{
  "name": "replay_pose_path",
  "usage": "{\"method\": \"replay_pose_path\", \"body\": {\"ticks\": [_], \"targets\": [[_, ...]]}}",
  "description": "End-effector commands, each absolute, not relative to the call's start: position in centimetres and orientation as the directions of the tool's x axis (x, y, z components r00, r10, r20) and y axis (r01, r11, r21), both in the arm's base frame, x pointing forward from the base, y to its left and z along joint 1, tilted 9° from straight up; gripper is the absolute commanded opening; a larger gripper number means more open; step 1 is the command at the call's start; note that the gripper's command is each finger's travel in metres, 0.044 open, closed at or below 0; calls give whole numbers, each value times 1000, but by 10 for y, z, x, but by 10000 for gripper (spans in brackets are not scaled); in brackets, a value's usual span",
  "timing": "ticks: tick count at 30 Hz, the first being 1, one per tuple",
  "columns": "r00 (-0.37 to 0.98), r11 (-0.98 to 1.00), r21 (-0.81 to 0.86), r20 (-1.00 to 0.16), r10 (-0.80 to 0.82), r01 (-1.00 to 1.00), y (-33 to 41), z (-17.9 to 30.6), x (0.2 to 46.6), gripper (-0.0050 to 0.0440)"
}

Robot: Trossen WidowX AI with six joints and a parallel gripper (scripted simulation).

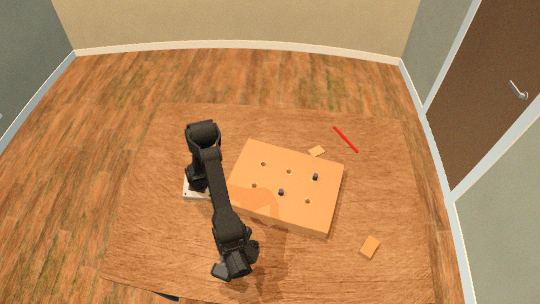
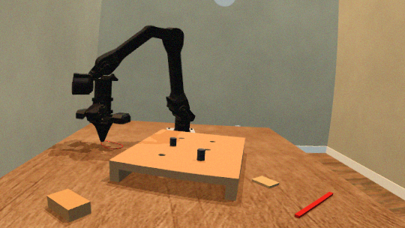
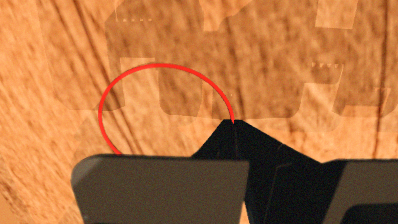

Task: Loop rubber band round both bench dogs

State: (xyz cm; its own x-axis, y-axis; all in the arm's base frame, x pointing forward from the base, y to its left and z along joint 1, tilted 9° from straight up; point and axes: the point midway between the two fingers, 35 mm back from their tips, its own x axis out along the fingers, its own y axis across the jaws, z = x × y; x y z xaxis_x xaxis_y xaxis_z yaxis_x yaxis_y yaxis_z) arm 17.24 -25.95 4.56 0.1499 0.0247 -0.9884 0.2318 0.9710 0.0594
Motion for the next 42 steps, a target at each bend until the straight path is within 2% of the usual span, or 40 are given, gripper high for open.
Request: {"method": "replay_pose_path", "body": {"ticks": [1, 9, 15, 42], "targets": [[166, 973, 36, -986, -2, 227, -267, 66, 174, -3], [165, 973, 36, -986, -2, 226, -270, 86, 172, -5], [165, 973, 35, -986, -3, 226, -271, 106, 169, -50], [164, 973, 35, -986, -3, 226, -263, 180, 153, -50]]}}
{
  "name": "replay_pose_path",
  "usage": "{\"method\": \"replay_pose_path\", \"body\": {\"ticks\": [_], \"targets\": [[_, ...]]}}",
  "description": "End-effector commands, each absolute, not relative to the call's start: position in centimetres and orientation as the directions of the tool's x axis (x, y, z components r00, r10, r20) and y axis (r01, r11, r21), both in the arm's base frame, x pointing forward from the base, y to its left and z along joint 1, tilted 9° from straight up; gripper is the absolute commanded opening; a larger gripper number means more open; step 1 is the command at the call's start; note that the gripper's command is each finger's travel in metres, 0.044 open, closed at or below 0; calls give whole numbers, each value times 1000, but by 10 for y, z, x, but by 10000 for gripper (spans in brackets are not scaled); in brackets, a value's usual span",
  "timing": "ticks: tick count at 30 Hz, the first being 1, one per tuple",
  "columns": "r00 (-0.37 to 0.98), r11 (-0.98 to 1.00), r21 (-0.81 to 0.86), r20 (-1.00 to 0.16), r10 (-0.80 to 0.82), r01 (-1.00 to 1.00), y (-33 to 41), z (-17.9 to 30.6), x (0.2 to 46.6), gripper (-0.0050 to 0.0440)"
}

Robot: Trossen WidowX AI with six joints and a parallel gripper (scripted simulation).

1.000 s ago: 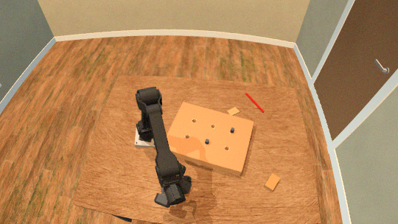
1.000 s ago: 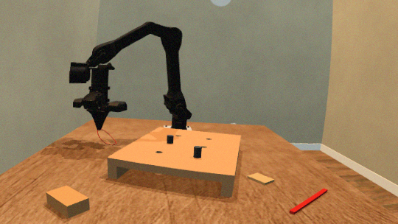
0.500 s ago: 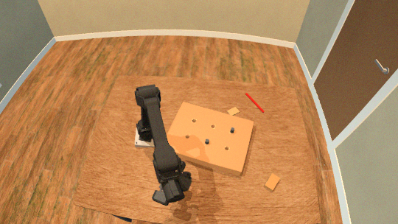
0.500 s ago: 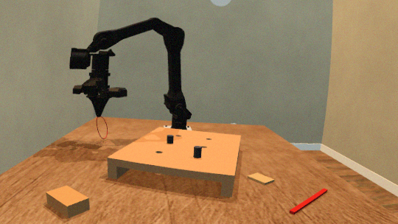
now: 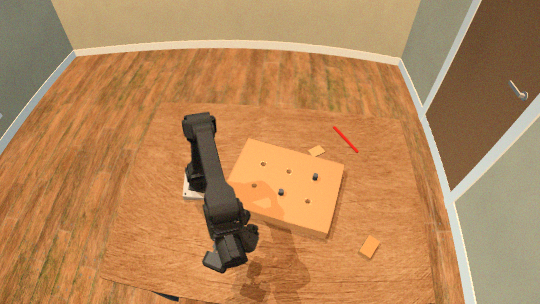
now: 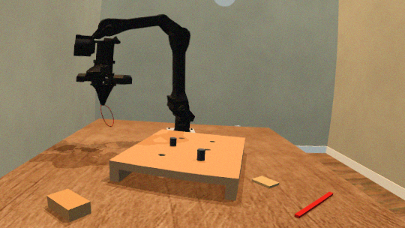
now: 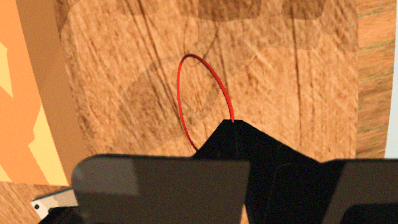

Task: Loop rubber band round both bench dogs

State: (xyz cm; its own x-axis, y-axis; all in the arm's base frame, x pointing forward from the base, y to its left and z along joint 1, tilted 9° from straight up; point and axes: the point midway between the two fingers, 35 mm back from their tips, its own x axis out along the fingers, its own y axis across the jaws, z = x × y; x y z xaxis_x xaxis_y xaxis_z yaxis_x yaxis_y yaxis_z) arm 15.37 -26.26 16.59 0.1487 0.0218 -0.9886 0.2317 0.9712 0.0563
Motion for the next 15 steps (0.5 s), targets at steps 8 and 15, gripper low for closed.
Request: {"method": "replay_pose_path", "body": {"ticks": [8, 15], "targets": [[148, 974, 45, -989, 12, 221, -261, 174, 162, -50], [144, 983, 38, -990, 12, 178, -249, 180, 190, -50]]}}
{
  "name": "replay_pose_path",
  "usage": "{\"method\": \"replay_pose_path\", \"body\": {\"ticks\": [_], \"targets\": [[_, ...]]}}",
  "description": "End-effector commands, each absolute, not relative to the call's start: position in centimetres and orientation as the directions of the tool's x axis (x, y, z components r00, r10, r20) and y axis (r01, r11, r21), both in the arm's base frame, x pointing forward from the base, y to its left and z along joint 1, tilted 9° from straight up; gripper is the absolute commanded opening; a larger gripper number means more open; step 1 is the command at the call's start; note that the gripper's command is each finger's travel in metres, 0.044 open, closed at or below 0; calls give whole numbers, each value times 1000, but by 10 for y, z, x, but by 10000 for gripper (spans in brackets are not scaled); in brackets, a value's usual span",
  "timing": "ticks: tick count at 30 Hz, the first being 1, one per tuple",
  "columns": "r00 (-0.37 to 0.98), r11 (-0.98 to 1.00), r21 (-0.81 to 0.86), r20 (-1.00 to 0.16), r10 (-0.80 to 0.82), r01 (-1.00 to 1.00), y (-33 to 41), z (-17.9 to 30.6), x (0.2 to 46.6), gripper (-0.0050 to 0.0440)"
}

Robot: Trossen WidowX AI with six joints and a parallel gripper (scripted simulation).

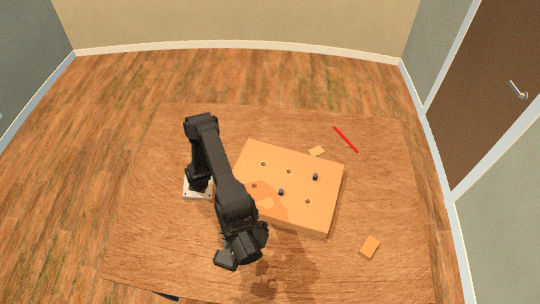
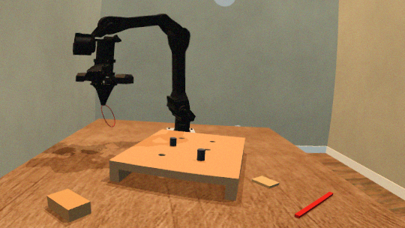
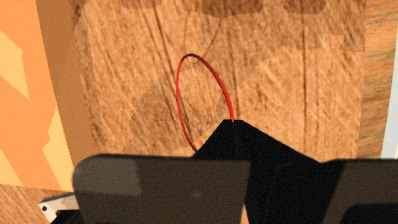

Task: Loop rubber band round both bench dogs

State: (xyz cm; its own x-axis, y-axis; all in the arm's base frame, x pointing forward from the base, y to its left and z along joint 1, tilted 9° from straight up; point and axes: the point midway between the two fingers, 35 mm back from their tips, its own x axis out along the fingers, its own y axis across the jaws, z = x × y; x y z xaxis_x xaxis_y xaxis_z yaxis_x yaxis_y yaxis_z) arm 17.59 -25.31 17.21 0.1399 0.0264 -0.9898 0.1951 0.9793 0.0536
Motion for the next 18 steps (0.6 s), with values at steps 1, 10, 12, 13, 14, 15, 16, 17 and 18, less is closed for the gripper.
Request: {"method": "replay_pose_path", "body": {"ticks": [1, 10, 12, 13, 14, 15, 16, 17, 18], "targets": [[144, 983, 38, -990, 12, 178, -249, 180, 190, -50], [136, 995, 28, -991, 14, 99, -217, 187, 239, -50], [135, 996, 26, -991, 14, 87, -209, 189, 251, -50], [134, 996, 25, -991, 14, 81, -204, 190, 257, -50], [133, 997, 24, -991, 14, 74, -199, 192, 263, -50], [133, 997, 23, -991, 14, 67, -194, 193, 269, -50], [133, 998, 22, -991, 13, 64, -189, 194, 275, -50], [132, 998, 21, -991, 13, 61, -183, 195, 282, -50], [132, 998, 21, -991, 13, 61, -183, 195, 282, -50]]}}
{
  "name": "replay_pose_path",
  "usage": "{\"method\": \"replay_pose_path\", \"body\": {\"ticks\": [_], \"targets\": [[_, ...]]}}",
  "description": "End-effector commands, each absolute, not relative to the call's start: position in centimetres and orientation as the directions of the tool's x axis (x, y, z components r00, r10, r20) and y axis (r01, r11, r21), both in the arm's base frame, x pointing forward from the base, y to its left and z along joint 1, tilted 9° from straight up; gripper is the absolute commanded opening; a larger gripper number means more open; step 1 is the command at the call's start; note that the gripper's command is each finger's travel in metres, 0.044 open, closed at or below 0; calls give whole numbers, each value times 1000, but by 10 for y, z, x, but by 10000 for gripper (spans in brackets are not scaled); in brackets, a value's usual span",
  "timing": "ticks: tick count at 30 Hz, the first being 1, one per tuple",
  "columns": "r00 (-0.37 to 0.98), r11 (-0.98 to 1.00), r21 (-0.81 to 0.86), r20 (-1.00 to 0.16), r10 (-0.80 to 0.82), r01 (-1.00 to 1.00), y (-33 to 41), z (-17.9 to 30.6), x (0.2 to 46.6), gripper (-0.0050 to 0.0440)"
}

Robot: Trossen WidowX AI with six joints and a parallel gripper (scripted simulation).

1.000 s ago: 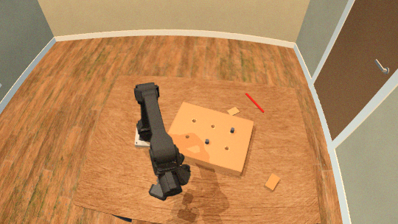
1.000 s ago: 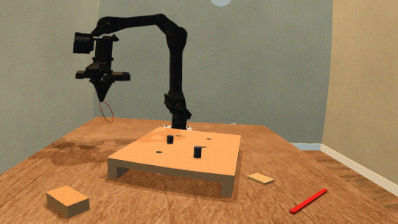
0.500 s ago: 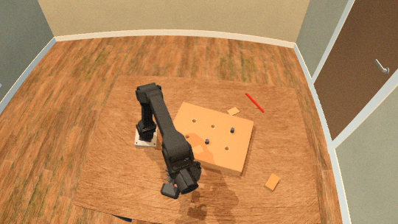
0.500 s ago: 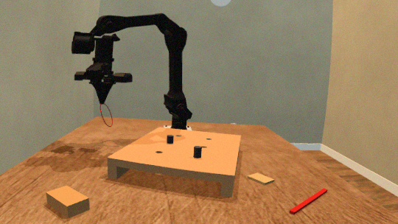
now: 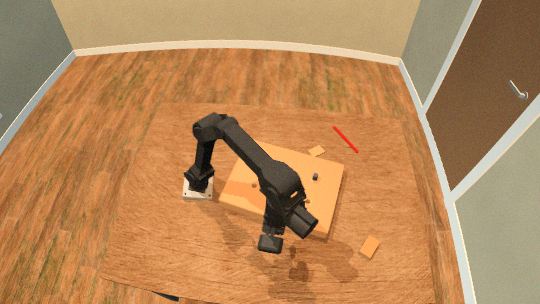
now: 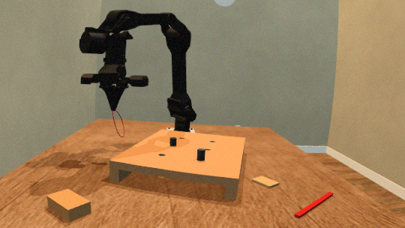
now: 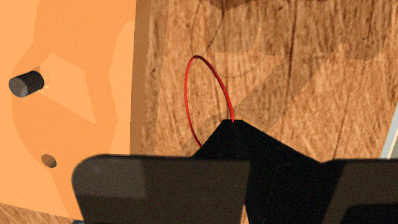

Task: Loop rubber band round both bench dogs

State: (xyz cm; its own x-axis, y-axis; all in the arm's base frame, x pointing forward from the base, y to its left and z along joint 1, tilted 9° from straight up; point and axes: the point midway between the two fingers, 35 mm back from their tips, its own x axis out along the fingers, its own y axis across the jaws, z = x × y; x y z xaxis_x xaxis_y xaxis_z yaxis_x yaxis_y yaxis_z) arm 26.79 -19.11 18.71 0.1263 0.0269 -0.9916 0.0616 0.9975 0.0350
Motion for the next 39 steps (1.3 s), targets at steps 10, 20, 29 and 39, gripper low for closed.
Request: {"method": "replay_pose_path", "body": {"ticks": [10, 20, 29, 39], "targets": [[134, 999, 14, -991, 9, 36, -128, 205, 330, -50], [142, 1000, 10, -990, 8, 14, -70, 213, 362, -50], [156, 1000, 10, -988, 12, -9, 1, 220, 383, -50], [170, 999, 15, -985, 20, -30, 67, 226, 390, -50]]}}
